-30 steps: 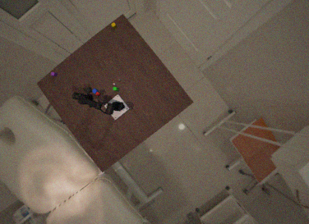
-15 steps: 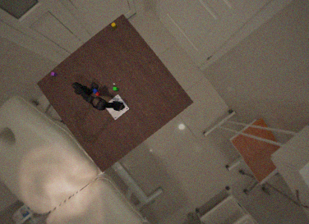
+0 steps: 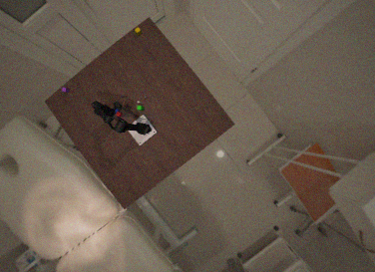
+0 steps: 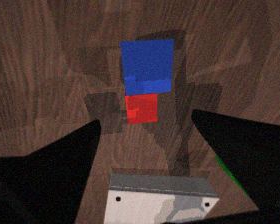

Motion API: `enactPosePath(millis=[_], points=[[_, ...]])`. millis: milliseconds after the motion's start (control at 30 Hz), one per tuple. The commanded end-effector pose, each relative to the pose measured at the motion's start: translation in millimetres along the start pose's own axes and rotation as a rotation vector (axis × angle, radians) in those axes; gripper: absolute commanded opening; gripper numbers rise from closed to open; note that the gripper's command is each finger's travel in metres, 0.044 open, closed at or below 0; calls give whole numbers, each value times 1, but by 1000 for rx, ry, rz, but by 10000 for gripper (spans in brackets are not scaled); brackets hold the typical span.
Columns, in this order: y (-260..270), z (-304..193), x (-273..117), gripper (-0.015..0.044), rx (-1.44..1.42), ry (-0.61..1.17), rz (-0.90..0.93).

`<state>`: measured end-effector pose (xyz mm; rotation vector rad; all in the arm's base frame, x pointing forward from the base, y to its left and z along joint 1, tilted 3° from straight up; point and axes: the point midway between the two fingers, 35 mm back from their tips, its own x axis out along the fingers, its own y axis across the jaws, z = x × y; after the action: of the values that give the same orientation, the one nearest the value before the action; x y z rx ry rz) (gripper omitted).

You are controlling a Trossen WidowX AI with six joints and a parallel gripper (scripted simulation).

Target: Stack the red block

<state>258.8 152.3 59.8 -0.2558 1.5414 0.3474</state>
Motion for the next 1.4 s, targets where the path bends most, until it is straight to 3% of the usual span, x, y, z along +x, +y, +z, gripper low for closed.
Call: enactPosePath(millis=[0, 867, 1367], points=[[2, 1, 3, 440, 5, -6, 6], [2, 2, 43, 440, 5, -6, 6], [2, 1, 44, 440, 5, -6, 6]])
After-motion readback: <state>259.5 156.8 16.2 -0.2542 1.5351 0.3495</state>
